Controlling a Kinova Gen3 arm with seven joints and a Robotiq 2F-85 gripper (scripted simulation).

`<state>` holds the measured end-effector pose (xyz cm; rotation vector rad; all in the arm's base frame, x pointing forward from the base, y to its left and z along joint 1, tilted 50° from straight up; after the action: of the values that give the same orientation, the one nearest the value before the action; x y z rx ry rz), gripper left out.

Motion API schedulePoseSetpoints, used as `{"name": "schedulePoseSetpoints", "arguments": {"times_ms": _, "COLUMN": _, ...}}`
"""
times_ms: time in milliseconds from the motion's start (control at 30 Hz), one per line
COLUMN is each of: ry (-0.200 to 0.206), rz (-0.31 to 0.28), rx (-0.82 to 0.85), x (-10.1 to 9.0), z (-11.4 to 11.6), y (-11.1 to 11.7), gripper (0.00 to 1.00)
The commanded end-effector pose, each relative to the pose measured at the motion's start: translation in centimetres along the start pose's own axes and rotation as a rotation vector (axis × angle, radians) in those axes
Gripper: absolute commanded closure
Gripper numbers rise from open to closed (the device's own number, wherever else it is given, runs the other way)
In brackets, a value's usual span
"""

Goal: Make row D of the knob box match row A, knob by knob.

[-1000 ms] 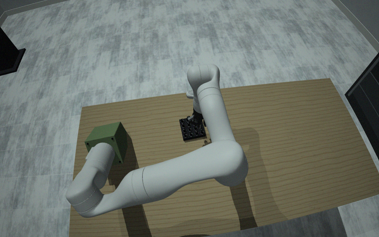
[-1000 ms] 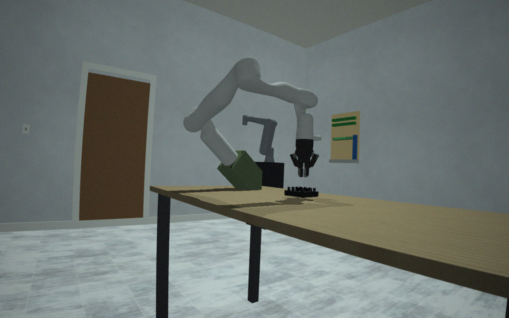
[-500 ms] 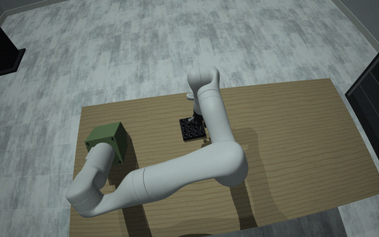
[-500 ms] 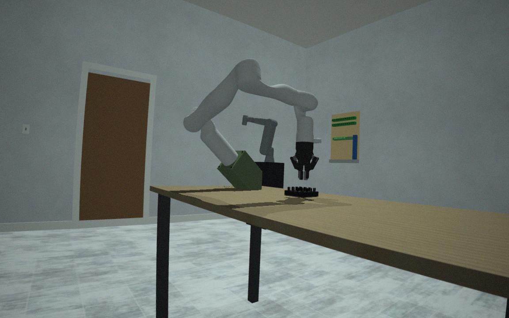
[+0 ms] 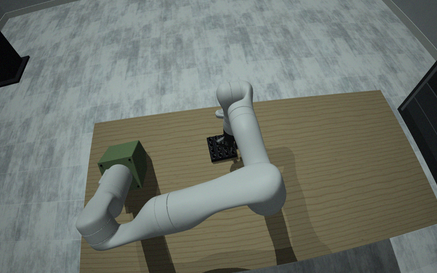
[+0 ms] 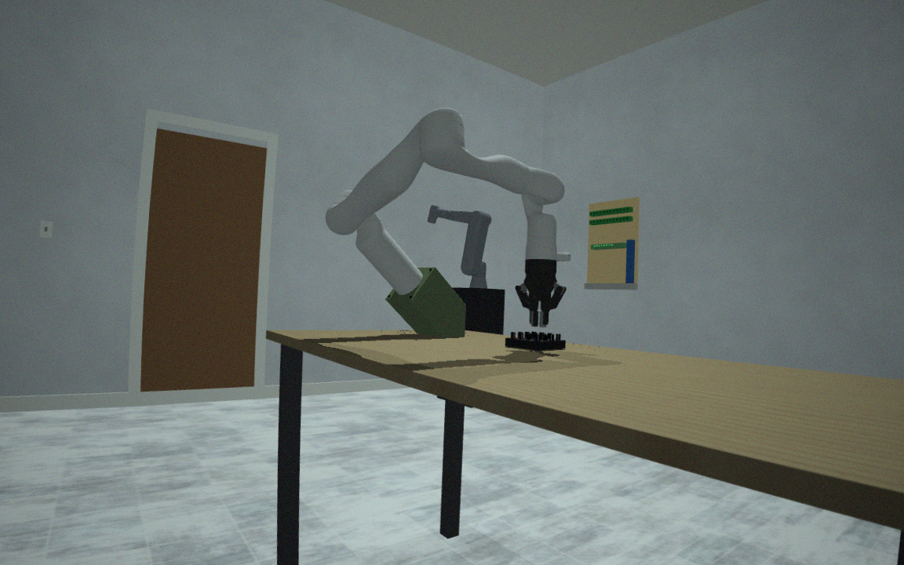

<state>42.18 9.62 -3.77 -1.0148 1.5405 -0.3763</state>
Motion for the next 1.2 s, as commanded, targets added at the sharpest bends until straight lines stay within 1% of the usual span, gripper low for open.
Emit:
{"name": "schedulePoseSetpoints", "arguments": {"times_ms": 0, "ry": 0.002, "rz": 0.001, "rx": -0.001, "x": 0.32, "z": -0.04, "y": 0.03, "gripper": 0.81}}
{"name": "schedulePoseSetpoints", "arguments": {"times_ms": 467, "ry": 0.002, "rz": 0.001, "rx": -0.001, "x": 1.14, "z": -0.02, "y": 0.02, "gripper": 0.81}}
{"name": "schedulePoseSetpoints", "arguments": {"times_ms": 1167, "ry": 0.002, "rz": 0.001, "rx": -0.001, "x": 1.23, "z": -0.02, "y": 0.02, "gripper": 0.81}}
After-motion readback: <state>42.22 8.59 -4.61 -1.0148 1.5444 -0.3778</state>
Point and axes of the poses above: the point where the finger pads meet when closed, its own x axis out along the fingers, its own z axis across the jaws, y = z × x, the point moved 10 cm from there along -x, back along the fingers, and after that the axes turned 13 degrees about -x, right-handed, at the moved point
